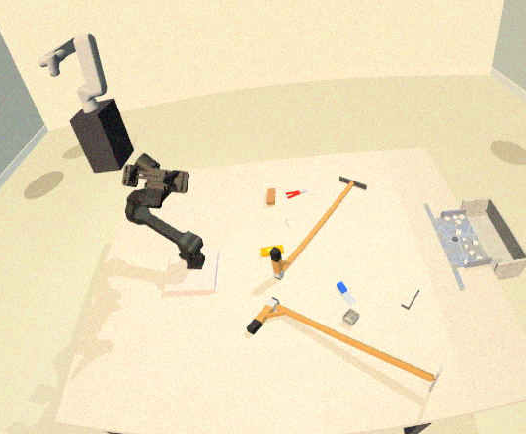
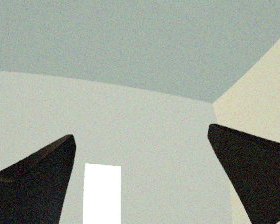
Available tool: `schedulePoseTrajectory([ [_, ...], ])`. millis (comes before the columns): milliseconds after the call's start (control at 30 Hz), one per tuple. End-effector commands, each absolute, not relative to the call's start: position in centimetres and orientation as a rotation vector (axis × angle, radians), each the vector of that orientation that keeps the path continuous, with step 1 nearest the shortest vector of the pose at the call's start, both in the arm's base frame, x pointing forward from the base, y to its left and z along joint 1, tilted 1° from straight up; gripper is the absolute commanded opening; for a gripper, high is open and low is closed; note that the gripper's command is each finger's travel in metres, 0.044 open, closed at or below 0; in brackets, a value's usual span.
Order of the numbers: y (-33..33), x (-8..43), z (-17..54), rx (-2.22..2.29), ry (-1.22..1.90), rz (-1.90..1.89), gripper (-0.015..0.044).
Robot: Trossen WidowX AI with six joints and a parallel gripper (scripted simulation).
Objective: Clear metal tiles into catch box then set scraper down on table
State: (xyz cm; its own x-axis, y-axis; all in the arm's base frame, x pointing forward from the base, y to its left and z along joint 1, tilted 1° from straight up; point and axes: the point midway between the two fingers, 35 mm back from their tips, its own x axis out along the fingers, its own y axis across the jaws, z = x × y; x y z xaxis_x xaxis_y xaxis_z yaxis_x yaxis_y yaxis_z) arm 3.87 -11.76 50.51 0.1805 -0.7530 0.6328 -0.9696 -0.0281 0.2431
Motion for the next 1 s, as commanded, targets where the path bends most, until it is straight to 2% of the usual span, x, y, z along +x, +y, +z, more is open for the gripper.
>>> schedulePoseTrajectory([
  [0,-11.9,2.3,50.0,1.84,-1.715,0.549,0.044],
  [233,-11.6,-0.2,49.4,1.828,-1.84,0.75,0.044],
  [400,-11.6,-0.2,49.4,1.826,-1.842,0.749,0.044],
  [967,-12.7,4.9,49.8,1.642,-1.603,0.188,0.044],
])
